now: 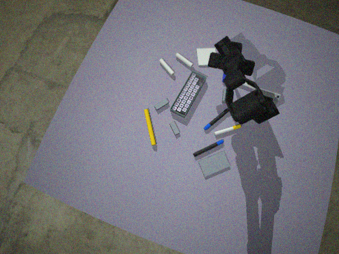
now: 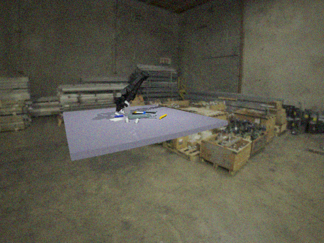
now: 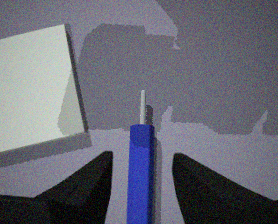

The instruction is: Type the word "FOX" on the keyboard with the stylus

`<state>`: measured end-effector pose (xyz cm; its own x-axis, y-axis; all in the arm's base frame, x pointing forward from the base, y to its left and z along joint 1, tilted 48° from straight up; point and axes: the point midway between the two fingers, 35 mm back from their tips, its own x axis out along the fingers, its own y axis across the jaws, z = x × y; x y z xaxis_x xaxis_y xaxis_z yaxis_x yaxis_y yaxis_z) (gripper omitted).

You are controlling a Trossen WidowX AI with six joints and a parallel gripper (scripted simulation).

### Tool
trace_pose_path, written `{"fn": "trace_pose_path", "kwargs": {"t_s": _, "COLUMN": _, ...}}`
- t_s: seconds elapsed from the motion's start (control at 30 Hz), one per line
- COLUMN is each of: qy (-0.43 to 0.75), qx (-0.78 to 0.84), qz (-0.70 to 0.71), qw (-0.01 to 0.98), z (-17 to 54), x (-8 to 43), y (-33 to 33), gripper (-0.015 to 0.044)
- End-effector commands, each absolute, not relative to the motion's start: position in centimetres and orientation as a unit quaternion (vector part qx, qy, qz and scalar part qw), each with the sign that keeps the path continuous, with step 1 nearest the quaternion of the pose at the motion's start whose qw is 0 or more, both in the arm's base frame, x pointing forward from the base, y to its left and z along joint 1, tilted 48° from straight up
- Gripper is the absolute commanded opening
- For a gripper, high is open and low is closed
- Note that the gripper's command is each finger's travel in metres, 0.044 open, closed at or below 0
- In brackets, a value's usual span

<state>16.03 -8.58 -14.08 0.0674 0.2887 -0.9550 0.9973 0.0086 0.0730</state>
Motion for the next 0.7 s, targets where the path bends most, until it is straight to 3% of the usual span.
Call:
{"fn": "trace_pose_path", "kwargs": {"t_s": 0.0, "qy": 0.556, "qx": 0.581, "qz": -0.400, "qw": 0.439, "z": -14.29, "x": 15.83, "y": -8.19, "gripper": 0.0150}}
{"fn": "trace_pose_path", "kwargs": {"t_s": 0.67, "qy": 0.556, "qx": 0.581, "qz": -0.400, "qw": 0.439, "z": -14.94, "x": 15.75, "y": -7.59, "gripper": 0.0150}}
